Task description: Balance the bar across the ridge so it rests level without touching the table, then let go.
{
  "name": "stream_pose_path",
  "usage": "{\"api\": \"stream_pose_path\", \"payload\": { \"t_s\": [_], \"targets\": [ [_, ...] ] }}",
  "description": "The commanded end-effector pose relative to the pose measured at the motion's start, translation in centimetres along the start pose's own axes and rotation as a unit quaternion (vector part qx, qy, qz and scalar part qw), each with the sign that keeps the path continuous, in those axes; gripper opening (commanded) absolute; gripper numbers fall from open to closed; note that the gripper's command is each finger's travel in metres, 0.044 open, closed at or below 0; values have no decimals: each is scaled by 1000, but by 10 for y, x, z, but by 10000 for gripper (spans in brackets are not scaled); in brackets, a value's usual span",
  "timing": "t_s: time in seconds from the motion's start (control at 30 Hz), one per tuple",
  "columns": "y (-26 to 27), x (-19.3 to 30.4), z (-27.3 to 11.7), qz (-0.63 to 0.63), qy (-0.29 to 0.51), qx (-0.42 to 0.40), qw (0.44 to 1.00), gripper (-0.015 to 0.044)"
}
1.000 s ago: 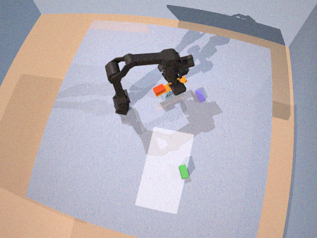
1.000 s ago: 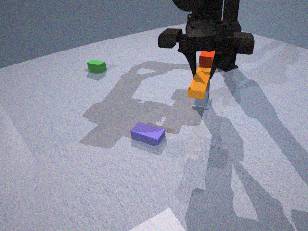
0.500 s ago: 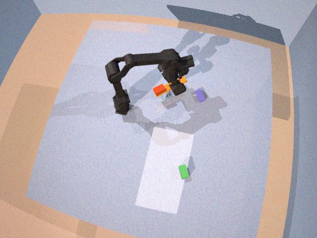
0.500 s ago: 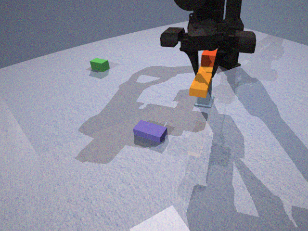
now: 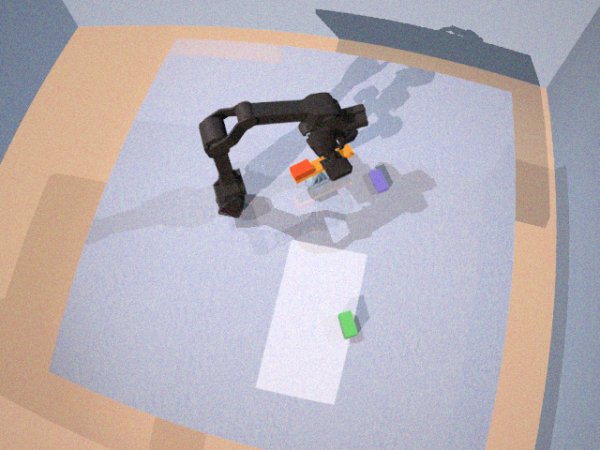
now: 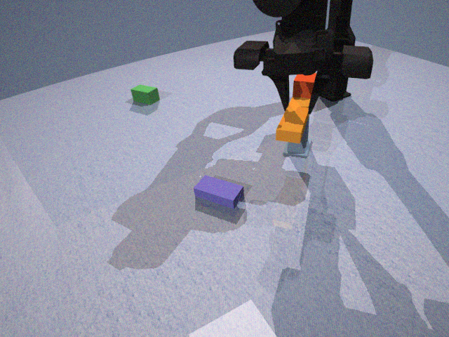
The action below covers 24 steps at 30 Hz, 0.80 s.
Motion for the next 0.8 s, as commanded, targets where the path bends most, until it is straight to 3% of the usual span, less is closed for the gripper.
{"api": "stream_pose_path", "payload": {
  "t_s": [0.0, 0.77],
  "targets": [
    [0, -1, 2, 0, 2, -2, 1000, 0],
    [0, 0, 4, 0, 2, -2, 1000, 0]
  ]
}}
Point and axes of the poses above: the point midway between the two fingers, 35 mm back from their tips, its own z axis out along the fingers, its own y axis across the jaws, x = y × z, the point moved 5 cm from there along -z, back along the fingers, and after that the axes turned 1 degree about z, right-handed, at the moved point
